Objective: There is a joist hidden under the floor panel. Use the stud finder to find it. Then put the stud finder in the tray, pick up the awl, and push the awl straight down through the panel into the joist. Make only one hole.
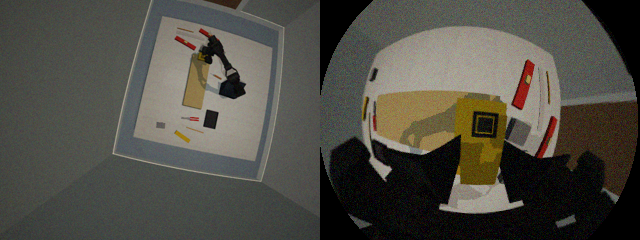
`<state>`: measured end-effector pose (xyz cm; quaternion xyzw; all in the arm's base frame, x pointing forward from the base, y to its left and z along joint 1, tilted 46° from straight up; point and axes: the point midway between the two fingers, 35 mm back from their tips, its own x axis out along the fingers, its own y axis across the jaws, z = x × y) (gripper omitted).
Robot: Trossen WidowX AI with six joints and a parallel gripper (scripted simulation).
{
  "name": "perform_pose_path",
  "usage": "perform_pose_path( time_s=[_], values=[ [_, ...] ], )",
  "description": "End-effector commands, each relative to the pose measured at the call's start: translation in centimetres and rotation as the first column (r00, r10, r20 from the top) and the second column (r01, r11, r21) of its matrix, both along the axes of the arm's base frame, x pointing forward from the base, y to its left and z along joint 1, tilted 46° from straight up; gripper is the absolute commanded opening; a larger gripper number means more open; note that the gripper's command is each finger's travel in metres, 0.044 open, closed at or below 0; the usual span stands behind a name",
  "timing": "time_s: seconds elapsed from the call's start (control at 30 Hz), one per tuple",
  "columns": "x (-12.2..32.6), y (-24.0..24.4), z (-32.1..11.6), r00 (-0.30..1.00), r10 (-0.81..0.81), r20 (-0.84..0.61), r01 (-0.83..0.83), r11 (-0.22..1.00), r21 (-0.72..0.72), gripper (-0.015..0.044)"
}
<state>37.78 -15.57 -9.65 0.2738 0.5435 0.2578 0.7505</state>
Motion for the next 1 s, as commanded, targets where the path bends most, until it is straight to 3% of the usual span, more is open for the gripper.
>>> perform_pose_path(
  time_s=[0.0,0.97],
  values=[
    [0.1,0.6,-0.5,1.000,-0.002,-0.002,0.002,1.000,0.008,0.0000],
    [0.1,4.2,-3.9,1.000,-0.002,-0.002,0.002,1.000,0.011,0.0000]
  ],
)
